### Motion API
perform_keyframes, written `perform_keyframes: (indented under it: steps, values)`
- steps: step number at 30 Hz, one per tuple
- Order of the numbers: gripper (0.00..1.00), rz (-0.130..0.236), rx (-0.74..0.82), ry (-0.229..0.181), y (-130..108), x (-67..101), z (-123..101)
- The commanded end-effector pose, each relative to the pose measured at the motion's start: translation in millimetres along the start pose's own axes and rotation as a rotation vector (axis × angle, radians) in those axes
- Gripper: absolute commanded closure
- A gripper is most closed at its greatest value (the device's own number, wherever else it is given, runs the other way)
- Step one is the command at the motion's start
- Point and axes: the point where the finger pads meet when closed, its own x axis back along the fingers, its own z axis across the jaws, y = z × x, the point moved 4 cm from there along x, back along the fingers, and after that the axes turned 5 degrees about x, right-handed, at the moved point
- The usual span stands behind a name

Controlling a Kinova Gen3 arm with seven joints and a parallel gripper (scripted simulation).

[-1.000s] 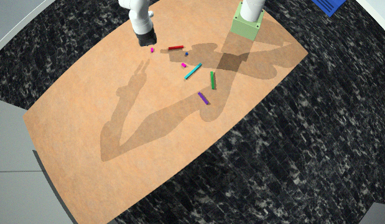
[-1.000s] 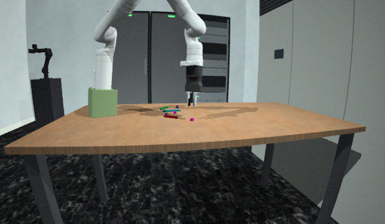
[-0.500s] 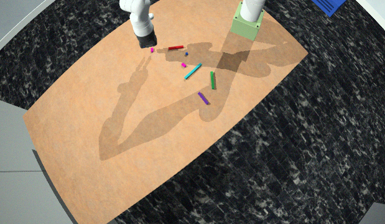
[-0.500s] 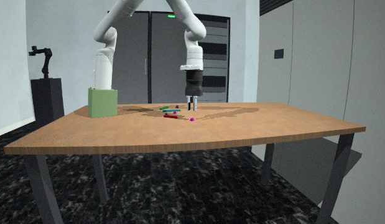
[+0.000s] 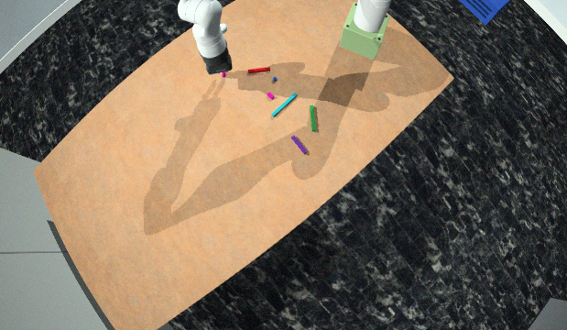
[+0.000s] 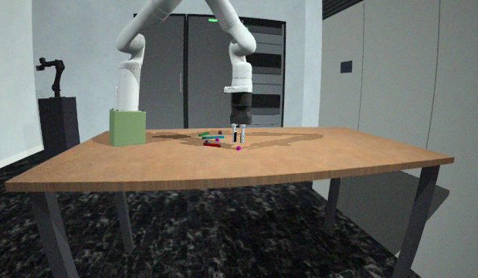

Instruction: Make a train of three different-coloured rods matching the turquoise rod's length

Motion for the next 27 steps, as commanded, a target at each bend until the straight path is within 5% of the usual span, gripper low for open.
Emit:
perform_keyframes:
  steps: [1,27]
  values:
    - [0.46,-0.001,-0.002,-0.005,1.5,-5.1,-2.4]
    - [0.46,-0.001,-0.002,-0.006,1.6,-9.8,-2.6]
